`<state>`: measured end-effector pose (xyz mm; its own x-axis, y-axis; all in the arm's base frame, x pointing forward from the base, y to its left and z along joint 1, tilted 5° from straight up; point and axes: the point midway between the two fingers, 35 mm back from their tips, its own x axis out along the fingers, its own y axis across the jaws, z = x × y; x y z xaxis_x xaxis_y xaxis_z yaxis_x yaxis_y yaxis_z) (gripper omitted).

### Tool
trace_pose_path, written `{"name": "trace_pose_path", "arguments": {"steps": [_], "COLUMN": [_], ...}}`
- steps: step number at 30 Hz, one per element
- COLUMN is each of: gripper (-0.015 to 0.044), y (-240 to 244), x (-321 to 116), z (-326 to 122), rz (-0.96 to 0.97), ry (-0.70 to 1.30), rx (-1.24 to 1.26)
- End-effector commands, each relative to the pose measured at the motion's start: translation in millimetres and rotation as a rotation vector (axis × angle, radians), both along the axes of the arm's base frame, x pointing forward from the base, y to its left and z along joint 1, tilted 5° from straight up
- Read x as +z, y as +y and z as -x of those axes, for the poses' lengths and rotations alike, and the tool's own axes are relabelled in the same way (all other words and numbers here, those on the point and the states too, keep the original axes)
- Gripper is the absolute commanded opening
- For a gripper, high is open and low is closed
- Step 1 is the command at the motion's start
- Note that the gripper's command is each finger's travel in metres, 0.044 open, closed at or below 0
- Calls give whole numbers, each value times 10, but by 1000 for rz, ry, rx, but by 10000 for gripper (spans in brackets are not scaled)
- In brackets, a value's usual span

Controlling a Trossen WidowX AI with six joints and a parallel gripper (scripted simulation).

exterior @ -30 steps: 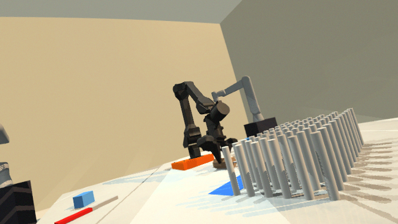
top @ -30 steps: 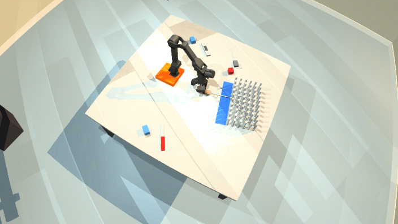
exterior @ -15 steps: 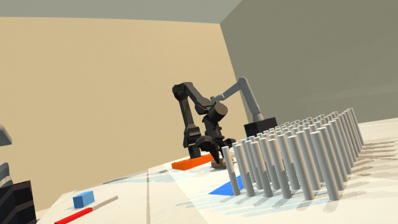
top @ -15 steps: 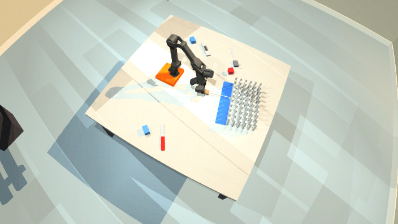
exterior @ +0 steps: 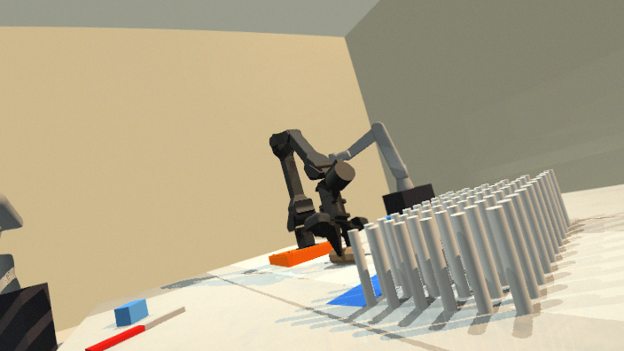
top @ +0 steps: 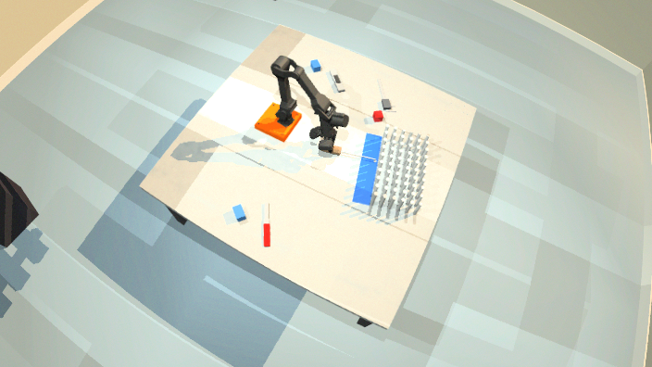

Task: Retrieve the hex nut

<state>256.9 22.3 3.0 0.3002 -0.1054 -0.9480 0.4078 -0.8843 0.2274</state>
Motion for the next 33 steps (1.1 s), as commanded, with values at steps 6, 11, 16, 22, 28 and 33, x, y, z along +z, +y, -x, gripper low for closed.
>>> {"name": "trace_pose_path", "arguments": {"steps": [6,11,16,22,28,33], "gripper": [0,0,0,0,0,0], "y": [10,11,12,14,-9,-74], "x": [87,123,160,202,224,260], "z": [-37,-49,-59,-70,-26,109], "rz": [-4,-4,-4,-4,-4,-3], "ry": [-8,-9,-9,-9,-9,-8], "rx": [4,4,4,4,4,4]}}
